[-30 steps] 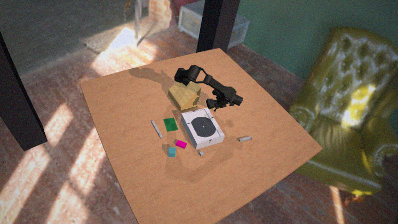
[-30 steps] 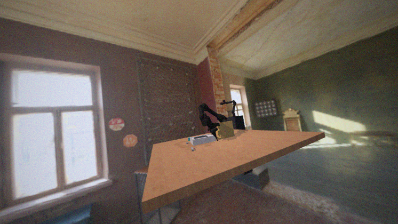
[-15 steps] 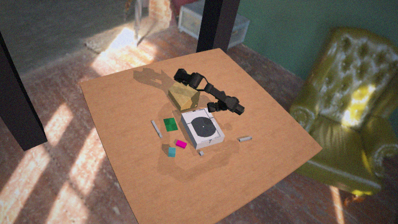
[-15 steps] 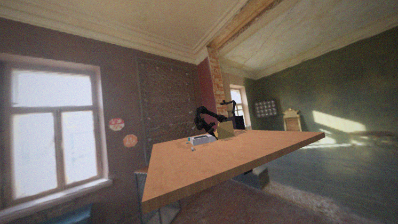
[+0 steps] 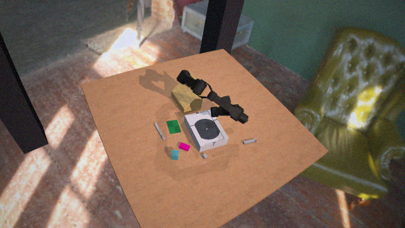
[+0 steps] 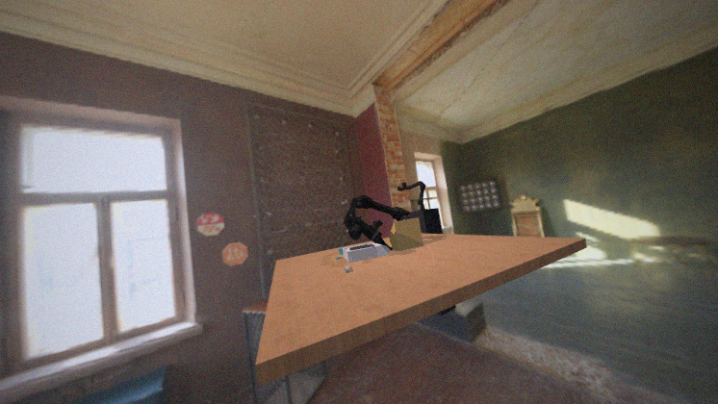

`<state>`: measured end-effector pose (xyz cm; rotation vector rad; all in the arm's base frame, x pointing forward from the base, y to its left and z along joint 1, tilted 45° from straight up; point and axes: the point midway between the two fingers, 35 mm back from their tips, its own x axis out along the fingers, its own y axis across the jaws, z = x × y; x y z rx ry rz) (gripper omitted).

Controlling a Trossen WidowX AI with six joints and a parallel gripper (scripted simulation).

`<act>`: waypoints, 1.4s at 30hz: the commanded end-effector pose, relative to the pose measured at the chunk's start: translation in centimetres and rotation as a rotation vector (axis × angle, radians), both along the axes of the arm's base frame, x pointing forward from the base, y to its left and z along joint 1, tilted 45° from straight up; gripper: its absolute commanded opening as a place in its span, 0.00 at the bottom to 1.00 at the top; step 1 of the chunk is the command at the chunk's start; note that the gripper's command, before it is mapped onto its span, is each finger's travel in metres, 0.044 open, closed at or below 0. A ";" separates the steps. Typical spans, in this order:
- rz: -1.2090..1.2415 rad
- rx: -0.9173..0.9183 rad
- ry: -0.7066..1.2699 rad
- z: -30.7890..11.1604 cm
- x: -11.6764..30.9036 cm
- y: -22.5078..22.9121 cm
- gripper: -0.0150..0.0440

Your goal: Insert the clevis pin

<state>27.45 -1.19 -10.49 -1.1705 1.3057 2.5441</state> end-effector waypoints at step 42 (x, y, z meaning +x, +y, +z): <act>-0.010 0.005 0.006 -2.0 -0.1 -1.9 0.53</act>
